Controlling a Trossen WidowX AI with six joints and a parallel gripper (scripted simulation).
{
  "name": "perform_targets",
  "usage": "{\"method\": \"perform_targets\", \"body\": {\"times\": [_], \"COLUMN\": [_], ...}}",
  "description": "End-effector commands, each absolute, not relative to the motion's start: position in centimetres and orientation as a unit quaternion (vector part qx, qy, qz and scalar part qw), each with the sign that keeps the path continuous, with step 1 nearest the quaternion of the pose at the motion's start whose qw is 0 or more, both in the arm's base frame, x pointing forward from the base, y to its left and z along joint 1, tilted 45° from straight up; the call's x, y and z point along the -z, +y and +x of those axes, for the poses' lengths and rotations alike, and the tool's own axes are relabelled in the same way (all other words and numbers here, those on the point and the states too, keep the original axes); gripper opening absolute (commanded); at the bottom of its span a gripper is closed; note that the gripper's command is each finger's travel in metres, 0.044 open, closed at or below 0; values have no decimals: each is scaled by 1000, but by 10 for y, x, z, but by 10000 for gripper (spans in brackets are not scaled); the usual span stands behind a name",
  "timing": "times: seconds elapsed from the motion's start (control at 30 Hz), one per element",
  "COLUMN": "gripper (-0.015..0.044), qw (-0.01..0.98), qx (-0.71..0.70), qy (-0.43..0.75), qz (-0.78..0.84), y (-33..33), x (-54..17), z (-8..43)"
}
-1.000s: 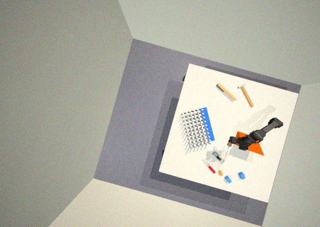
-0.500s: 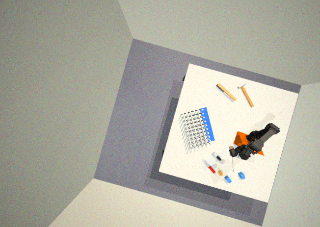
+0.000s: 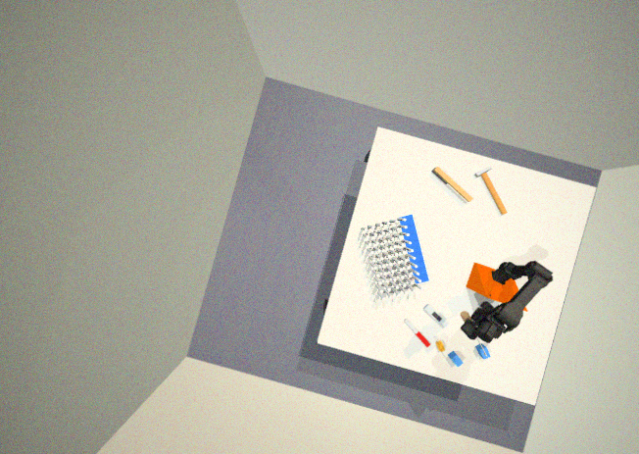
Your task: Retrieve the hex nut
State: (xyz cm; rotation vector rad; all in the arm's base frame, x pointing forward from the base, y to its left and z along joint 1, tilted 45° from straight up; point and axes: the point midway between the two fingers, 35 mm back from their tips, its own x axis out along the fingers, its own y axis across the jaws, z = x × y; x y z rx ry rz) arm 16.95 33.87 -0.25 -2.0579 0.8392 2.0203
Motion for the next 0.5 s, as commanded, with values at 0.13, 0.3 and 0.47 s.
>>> {"method": "perform_targets", "body": {"times": [0.13, 0.3, 0.47], "gripper": [0, 0, 0], "qw": [-7, -51, -91], "qx": [-722, -747, -768], "qy": [242, 223, 205], "qz": [-649, -625, -599], "y": [361, 369, 376], "x": [30, 47, 65], "z": [135, 114, 92]}}
